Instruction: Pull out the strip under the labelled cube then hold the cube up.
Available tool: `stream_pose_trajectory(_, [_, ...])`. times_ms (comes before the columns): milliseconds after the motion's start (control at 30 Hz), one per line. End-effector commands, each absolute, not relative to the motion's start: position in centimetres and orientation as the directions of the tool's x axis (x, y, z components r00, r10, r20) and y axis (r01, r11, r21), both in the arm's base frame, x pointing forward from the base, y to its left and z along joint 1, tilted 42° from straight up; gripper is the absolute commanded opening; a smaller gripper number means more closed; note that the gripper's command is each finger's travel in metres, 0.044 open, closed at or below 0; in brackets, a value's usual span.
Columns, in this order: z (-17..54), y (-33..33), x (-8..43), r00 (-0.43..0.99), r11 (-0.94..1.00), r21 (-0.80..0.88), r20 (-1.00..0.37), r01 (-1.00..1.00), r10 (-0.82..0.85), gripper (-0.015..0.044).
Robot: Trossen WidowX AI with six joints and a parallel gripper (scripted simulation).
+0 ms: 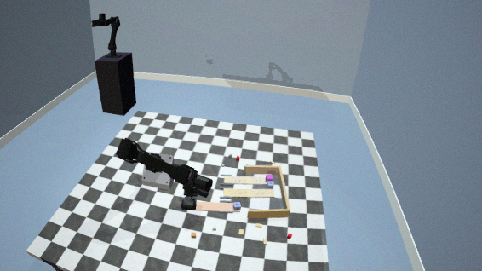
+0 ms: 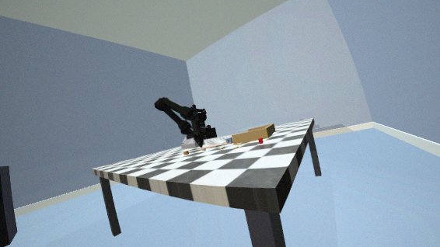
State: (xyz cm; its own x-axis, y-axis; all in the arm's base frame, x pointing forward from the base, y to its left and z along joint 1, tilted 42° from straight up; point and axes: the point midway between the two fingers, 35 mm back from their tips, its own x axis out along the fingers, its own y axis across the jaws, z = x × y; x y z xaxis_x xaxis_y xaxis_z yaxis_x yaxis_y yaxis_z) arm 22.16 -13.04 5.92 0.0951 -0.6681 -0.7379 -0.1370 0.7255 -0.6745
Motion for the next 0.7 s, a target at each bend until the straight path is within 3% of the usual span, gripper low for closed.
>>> stream_pose_trajectory(0, [5.4, -13.3, 21.4, 0.067, 0.728, -0.670, -0.741, -0.146, -0.668, 0.0000])
stream_pose_trajectory(567, [9.0, -10.2, 22.0, 0.067, 0.730, -0.668, -0.742, -0.146, -0.667, 0.0000])
stream_pose_trajectory(667, [8.9, -10.1, 23.4, 0.068, 0.706, -0.658, -0.743, -0.263, -0.666, 0.0079])
